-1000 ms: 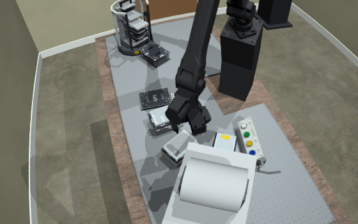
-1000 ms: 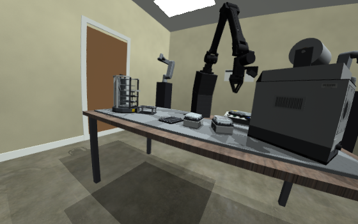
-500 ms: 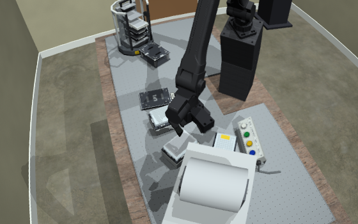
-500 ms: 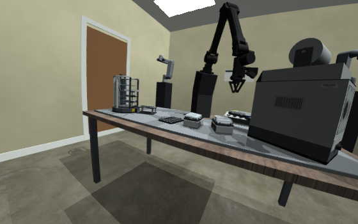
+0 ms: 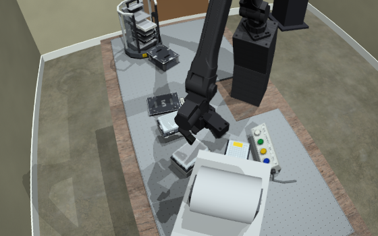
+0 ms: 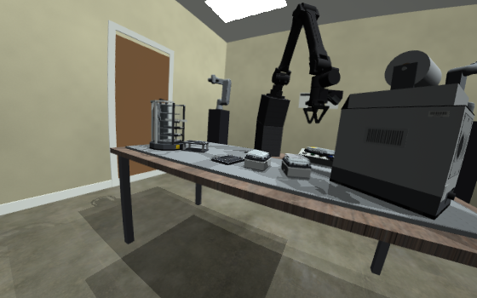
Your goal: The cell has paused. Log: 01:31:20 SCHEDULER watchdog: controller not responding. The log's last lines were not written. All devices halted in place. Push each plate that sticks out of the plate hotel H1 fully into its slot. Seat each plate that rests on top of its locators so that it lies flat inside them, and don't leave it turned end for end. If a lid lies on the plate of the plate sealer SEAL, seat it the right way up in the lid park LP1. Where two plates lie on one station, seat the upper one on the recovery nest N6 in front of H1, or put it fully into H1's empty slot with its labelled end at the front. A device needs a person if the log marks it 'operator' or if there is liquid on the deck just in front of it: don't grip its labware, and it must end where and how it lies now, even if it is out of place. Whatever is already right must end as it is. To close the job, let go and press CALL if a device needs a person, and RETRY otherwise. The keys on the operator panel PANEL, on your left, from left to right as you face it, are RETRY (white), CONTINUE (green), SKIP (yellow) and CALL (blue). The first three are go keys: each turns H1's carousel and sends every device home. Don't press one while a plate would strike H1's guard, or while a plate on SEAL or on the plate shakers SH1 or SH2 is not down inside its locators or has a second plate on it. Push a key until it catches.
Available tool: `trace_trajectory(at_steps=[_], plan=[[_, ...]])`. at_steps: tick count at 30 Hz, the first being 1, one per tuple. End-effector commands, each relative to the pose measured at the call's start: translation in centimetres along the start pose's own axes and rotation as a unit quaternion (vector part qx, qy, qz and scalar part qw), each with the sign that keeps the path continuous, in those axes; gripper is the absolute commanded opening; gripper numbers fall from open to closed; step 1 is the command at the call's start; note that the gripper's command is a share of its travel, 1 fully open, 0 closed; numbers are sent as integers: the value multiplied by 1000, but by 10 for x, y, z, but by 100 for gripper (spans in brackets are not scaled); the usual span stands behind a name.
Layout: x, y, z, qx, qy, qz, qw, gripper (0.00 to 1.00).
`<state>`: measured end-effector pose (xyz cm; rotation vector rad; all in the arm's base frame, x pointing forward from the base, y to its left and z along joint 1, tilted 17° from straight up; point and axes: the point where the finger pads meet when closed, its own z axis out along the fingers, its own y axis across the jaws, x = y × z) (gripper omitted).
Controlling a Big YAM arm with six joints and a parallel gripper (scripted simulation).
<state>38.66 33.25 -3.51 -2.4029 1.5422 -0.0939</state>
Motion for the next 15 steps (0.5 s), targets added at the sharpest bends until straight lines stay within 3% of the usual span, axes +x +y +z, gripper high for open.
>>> trace_trajectory(at_steps=[1,2,15], plan=[[-2,-10,-4,8,-2,-9,1000,100],[-2,-17,5,13,-2,-12,1000,100],[-3,-15,36,11,-2,-13,1000,100]])
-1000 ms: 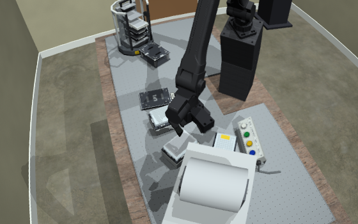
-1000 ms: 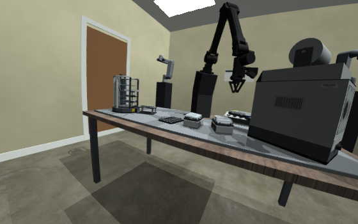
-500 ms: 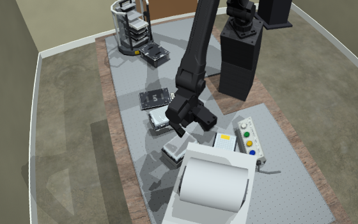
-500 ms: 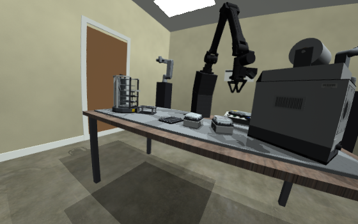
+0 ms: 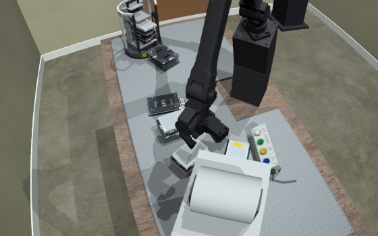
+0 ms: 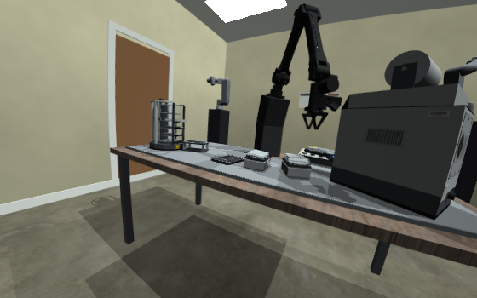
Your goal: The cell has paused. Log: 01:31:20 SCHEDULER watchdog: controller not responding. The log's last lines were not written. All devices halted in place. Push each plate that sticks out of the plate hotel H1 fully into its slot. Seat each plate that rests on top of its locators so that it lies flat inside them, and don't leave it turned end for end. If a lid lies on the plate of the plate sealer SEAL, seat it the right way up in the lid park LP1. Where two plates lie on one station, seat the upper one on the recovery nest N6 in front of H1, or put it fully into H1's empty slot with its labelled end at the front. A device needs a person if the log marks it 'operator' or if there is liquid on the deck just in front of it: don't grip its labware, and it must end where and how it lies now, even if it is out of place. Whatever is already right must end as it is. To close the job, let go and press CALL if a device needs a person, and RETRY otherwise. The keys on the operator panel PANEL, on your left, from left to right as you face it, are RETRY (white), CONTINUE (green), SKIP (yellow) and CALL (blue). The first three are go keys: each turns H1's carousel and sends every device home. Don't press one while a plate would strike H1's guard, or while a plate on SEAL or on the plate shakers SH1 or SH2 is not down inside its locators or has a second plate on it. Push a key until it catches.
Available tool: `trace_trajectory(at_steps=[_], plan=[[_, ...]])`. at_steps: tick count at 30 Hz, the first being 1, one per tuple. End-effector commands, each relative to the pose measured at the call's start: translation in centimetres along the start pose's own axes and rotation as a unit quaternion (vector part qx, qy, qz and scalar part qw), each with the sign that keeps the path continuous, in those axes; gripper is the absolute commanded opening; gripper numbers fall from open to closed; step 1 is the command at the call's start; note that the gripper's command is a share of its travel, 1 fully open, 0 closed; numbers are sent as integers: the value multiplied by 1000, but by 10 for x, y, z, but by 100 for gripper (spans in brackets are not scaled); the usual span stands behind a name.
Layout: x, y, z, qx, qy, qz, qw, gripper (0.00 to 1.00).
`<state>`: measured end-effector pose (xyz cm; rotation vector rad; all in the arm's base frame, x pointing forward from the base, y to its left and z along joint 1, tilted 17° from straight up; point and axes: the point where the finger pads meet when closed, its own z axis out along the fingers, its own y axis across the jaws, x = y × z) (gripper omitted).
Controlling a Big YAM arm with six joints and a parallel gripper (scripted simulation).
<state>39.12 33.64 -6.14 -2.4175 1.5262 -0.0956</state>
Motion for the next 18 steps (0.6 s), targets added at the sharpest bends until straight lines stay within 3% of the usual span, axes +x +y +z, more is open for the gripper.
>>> trace_trajectory(at_steps=[1,18], plan=[[-4,-16,11,13,-2,-6,1000,100],[-7,-13,53,11,-2,-6,1000,100]])
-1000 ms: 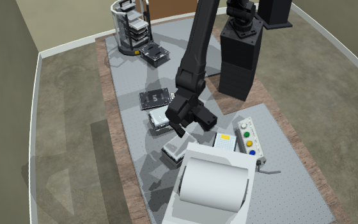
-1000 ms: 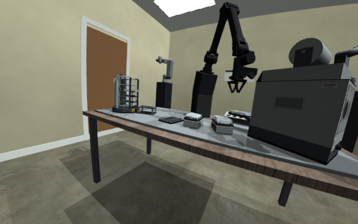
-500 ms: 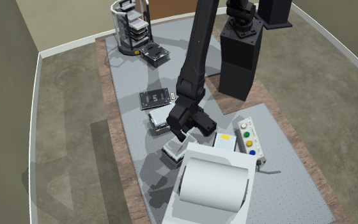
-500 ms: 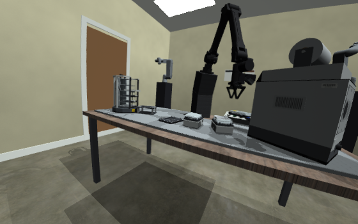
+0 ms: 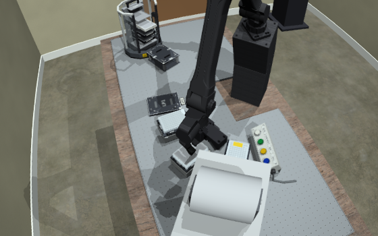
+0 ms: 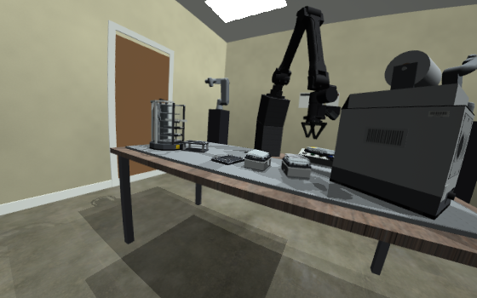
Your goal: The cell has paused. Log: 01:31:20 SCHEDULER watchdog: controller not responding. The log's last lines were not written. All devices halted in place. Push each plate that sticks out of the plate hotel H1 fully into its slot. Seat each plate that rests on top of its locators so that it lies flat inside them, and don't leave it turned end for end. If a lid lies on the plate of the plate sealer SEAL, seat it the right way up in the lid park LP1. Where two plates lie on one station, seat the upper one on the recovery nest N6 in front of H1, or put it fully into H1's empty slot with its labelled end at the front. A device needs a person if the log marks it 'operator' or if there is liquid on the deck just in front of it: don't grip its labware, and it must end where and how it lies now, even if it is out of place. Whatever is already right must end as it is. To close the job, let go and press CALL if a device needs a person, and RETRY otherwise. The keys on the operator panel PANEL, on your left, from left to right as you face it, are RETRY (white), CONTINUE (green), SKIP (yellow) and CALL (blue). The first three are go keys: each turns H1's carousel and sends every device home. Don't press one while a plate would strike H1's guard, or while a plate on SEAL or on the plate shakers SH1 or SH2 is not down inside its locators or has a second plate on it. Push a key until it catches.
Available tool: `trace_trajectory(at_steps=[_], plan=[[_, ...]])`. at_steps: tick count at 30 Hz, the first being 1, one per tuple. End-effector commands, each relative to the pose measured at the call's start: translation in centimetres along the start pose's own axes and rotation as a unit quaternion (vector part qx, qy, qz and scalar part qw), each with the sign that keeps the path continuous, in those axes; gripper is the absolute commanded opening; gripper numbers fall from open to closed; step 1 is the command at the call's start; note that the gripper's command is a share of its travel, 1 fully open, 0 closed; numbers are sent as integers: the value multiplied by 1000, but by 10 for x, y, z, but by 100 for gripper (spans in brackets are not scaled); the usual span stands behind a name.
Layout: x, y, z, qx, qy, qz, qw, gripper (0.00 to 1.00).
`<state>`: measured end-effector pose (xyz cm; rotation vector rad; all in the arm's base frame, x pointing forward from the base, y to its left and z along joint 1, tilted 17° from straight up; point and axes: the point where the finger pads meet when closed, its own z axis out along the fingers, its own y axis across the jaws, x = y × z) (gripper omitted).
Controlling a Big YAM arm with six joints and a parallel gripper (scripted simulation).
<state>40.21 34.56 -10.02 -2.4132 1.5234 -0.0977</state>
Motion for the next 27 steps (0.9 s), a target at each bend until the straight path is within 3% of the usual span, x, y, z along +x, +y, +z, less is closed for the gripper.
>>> trace_trajectory(at_steps=[1,9,10,27], plan=[[-7,-10,14,8,-2,-6,1000,100],[-8,-9,30,7,-2,-6,1000,100],[-2,-7,22,5,-1,-1,1000,100],[-2,-7,22,5,-1,-1,1000,100]])
